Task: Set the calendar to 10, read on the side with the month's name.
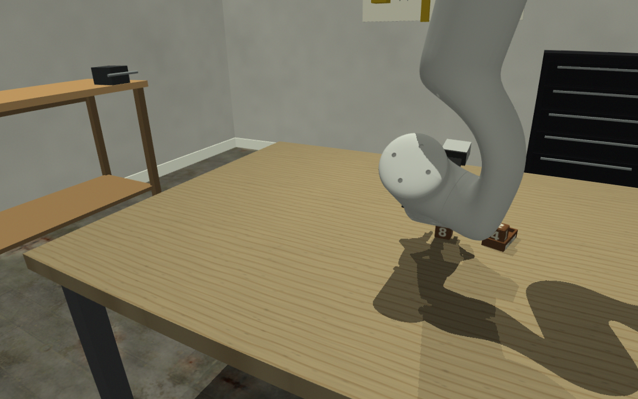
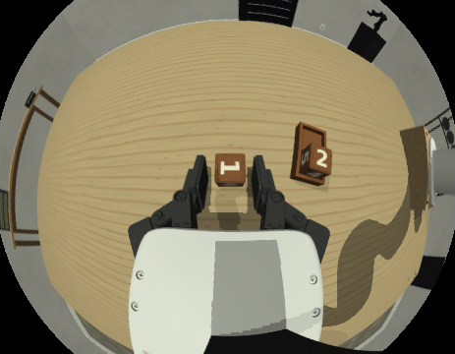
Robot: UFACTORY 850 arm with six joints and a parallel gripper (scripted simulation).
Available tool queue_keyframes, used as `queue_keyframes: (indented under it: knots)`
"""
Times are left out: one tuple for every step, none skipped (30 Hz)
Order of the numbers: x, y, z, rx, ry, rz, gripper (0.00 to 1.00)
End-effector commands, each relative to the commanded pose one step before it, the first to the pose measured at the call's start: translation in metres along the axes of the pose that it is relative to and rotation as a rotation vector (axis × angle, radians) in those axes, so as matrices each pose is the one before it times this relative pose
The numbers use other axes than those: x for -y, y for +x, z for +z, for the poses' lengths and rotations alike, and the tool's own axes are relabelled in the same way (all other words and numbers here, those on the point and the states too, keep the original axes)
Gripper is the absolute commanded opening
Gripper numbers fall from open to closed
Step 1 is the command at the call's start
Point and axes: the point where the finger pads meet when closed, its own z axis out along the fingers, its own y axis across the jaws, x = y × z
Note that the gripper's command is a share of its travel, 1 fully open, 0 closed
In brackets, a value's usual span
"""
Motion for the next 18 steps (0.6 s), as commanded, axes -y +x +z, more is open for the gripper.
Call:
queue_keyframes:
  knots:
    - [0.00085,-0.00571,0.00376,0.00004,0.00097,0.00127,0.47]
    - [0.0,-0.00124,0.00087,0.0,0.0,0.0,0.47]
    - [0.0,-0.00117,0.00082,0.0,0.0,0.0,0.47]
    - [0.0,-0.00111,0.00078,0.0,0.0,0.0,0.47]
    - [0.0,-0.00104,0.00073,0.0,0.0,0.0,0.47]
    - [0.0,-0.00097,0.00068,0.0,0.0,0.0,0.47]
    - [0.0,-0.0009,0.00063,0.0,0.0,0.0,0.47]
    - [0.0,-0.00082,0.00058,0.0,0.0,0.0,0.47]
    - [0.0,0.0,0.0,0.0,0.0,0.0,0.47]
    - [0.0,0.0,0.0,0.0,0.0,0.0,0.47]
    - [0.0,-0.00075,0.00053,0.0,0.0,0.0,0.47]
    - [0.0,-0.00067,0.00047,0.0,0.0,0.0,0.47]
    - [0.0,-0.0006,0.00042,0.0,0.0,0.0,0.47]
    - [0.0,-0.00053,0.00037,0.0,0.0,0.0,0.47]
    - [0.0,-0.00046,0.00032,0.0,0.0,0.0,0.47]
    - [0.0,-0.00039,0.00027,0.0,0.0,0.0,0.47]
    - [0.0,-0.00032,0.00022,0.0,0.0,0.0,0.47]
    - [0.0,-0.00026,0.00018,0.0,0.0,0.0,0.47]
